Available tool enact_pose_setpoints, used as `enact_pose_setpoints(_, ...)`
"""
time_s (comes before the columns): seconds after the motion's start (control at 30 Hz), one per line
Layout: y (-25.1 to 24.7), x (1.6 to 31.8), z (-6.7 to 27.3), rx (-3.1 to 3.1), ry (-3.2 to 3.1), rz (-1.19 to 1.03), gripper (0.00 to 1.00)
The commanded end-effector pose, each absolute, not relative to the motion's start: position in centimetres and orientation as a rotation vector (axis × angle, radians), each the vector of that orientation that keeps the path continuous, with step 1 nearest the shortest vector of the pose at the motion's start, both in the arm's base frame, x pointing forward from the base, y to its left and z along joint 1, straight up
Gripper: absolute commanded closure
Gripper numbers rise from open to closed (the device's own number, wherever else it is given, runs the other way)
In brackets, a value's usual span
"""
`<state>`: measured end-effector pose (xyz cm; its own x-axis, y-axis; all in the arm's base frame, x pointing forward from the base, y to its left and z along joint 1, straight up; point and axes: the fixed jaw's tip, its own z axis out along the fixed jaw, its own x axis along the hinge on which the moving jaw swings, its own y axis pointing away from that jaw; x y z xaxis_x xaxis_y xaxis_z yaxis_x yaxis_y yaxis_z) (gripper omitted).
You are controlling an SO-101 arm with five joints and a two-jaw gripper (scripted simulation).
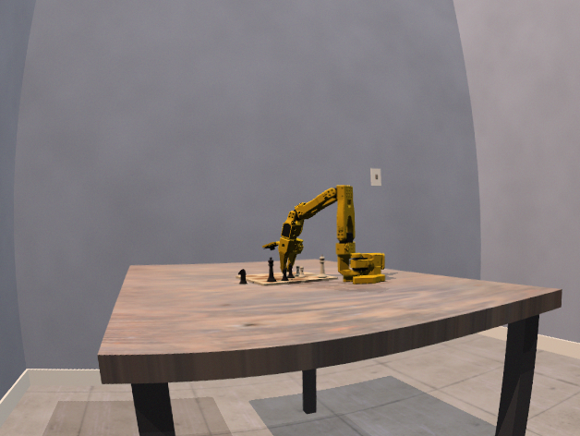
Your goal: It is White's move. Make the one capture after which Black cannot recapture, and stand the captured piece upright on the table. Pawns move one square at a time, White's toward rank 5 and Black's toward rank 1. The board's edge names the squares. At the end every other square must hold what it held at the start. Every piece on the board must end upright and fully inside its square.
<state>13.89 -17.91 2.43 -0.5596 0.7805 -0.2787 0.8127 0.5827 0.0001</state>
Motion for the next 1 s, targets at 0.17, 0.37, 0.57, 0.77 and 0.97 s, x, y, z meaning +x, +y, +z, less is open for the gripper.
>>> enact_pose_setpoints(0.17, -18.51, 13.90, 2.79, 1.326, 2.557, -0.193, 0.87)
enact_pose_setpoints(0.37, -18.52, 13.90, 2.79, 1.327, 2.557, -0.193, 0.87)
enact_pose_setpoints(0.57, -18.46, 13.86, 2.63, 1.326, 2.557, -0.193, 0.87)
enact_pose_setpoints(0.77, -18.43, 13.85, 2.56, 1.326, 2.557, -0.193, 0.87)
enact_pose_setpoints(0.97, -18.43, 13.85, 2.56, 1.326, 2.557, -0.193, 0.87)
